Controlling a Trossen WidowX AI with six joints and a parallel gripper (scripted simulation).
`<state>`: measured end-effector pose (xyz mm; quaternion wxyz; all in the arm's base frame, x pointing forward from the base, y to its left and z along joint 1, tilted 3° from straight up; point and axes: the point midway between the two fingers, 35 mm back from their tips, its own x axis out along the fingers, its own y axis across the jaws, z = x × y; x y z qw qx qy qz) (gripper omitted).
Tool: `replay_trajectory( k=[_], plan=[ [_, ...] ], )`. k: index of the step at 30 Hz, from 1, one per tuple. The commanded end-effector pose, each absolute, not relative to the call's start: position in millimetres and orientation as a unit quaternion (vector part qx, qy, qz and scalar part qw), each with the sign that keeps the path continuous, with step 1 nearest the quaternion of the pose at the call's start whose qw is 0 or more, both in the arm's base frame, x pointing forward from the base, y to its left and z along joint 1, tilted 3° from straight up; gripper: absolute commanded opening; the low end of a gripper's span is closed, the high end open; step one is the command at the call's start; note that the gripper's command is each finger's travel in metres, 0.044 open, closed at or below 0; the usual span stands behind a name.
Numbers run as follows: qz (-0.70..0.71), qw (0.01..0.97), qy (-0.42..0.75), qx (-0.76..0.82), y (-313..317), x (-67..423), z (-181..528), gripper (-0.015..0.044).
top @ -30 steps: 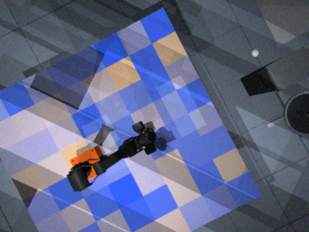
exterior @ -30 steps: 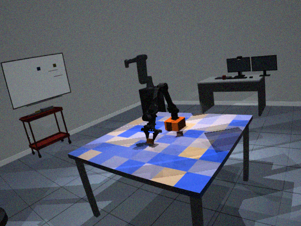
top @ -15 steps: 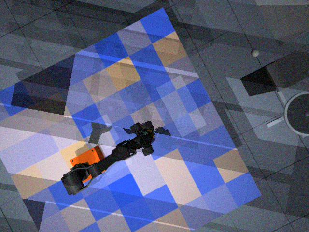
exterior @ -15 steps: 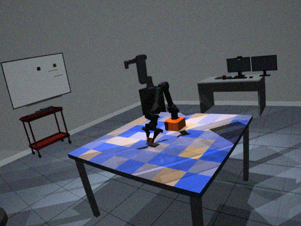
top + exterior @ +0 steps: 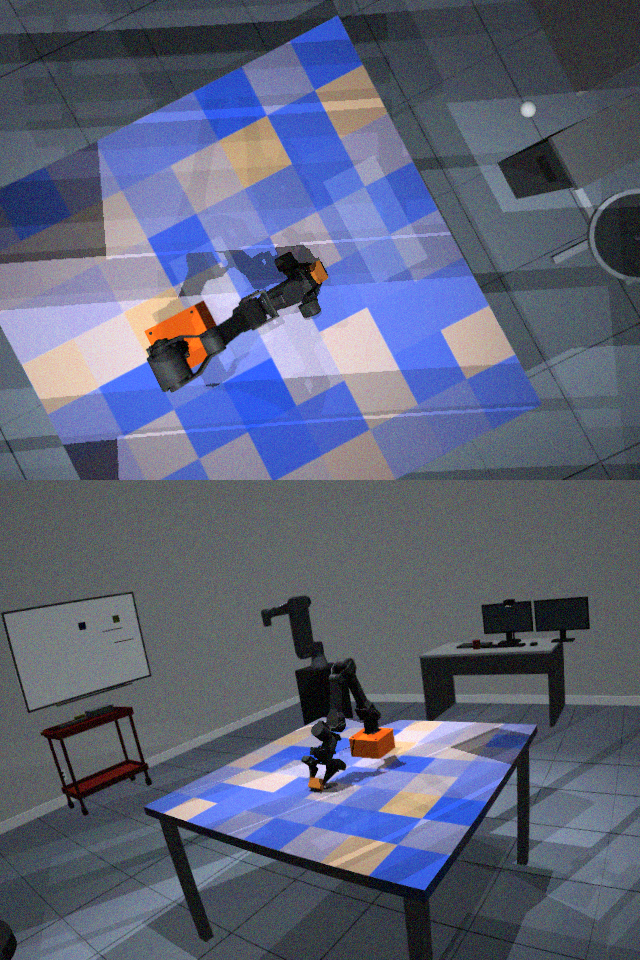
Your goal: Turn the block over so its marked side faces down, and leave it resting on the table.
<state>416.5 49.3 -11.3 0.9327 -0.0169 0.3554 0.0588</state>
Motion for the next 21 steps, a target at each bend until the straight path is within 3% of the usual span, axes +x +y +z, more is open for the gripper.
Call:
replay_trajectory(
  k=[1,21],
  plan=[
    [0.057,0.943,0.328,-0.013,49,417,-21,0.0000],
    [0.059,0.979,0.194,-0.004,48,406,-30,0.0000]
  ],
)
